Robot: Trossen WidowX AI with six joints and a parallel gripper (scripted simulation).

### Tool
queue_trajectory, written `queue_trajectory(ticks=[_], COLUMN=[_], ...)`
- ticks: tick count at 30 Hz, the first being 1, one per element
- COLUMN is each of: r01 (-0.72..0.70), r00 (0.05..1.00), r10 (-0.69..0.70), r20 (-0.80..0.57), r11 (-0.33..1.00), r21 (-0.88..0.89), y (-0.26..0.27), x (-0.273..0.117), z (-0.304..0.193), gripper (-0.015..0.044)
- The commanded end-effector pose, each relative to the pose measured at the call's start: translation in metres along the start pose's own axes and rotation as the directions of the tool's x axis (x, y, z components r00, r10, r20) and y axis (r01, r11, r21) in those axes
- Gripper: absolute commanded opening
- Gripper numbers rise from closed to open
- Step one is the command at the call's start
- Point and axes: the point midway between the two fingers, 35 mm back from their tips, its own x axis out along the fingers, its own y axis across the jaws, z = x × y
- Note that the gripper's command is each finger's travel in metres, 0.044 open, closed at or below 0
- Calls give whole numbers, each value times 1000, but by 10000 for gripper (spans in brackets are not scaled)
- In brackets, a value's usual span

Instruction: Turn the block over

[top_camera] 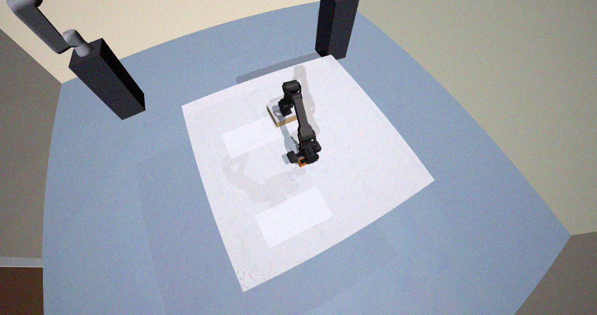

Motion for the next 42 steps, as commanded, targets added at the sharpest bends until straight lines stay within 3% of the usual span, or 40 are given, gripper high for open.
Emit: queue_trajectory(ticks=[1,31,36,42], r01=[-8,-8,-8,-8], r00=[1000,1000,1000,1000], r10=[8,8,8,8], r20=[-12,-12,-12,-12], r11=[1000,1000,1000,1000], r21=[3,3,3,3], y=[2,3,3,3], x=[9,56,56,56], z=[-3,-4,-4,-4], gripper=[440,440,309,269])
